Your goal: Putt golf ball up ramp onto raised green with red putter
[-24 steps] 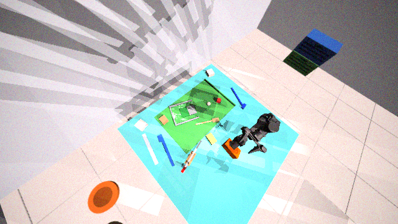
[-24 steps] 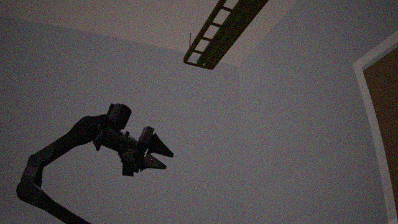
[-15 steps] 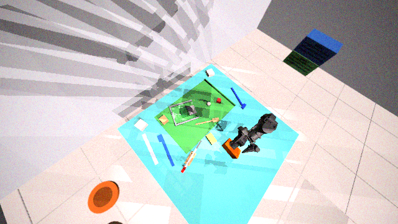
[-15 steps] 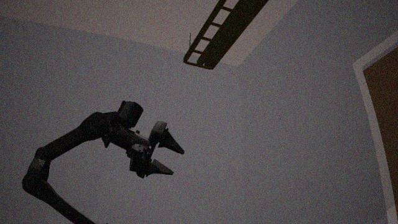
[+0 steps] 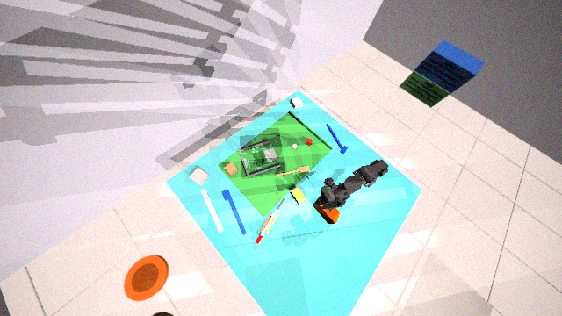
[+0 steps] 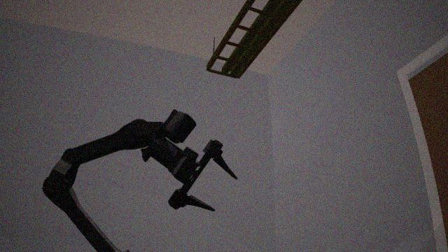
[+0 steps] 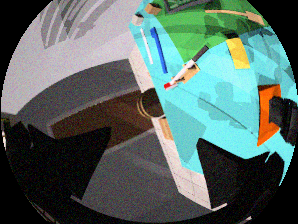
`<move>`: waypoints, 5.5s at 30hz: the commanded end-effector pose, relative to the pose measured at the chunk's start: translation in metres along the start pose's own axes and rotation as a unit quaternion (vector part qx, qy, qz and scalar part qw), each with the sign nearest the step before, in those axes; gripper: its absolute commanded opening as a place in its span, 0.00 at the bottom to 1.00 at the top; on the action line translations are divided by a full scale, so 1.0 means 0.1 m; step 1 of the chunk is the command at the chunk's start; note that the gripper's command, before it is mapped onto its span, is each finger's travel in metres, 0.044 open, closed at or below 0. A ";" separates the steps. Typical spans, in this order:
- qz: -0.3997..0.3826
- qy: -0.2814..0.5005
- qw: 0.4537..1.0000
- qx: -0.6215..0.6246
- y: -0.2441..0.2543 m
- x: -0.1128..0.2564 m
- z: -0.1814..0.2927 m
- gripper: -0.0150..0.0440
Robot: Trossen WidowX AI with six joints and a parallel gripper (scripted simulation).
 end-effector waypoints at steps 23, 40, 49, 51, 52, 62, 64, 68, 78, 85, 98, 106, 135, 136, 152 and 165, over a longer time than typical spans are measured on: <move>0.226 0.101 0.702 0.668 0.10 -1.63 -0.98 1.00; 0.207 0.291 0.388 0.849 -0.28 -2.40 -1.45 1.00; 0.199 0.309 0.358 0.858 -0.33 -2.44 -1.52 1.00; 0.199 0.309 0.358 0.858 -0.33 -2.44 -1.52 1.00; 0.199 0.309 0.358 0.858 -0.33 -2.44 -1.52 1.00; 0.199 0.309 0.358 0.858 -0.45 -2.53 -1.57 1.00; 0.199 0.309 0.358 0.858 -0.50 -2.56 -1.60 1.00; 0.199 0.309 0.358 0.858 -0.51 -2.57 -1.60 1.00; 0.200 0.309 0.358 0.858 -0.69 -2.70 -1.67 1.00; 0.200 0.309 0.358 0.858 -0.74 -2.73 -1.69 1.00; 0.200 0.309 0.358 0.858 -0.88 -2.83 -1.74 1.00; 0.199 0.306 0.362 0.858 -0.85 -2.80 -1.73 0.78; 0.197 0.306 0.362 0.858 -0.37 -2.52 -1.59 0.25; 0.197 0.306 0.362 0.858 -0.32 -2.48 -1.57 0.25; 0.240 0.286 0.437 0.818 -0.14 -2.06 -1.66 0.25; 0.341 0.196 0.640 0.661 -0.30 -1.33 -2.13 0.25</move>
Point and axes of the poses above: the point midway between the two fingers, 35 mm back from their tips, its own x axis back along the fingers, its own y axis across the jaws, z = x × y, the point moved 8 cm from there along x, back along the fingers, and after that the axes turned 3 degrees about x, right-handed, at the moved point
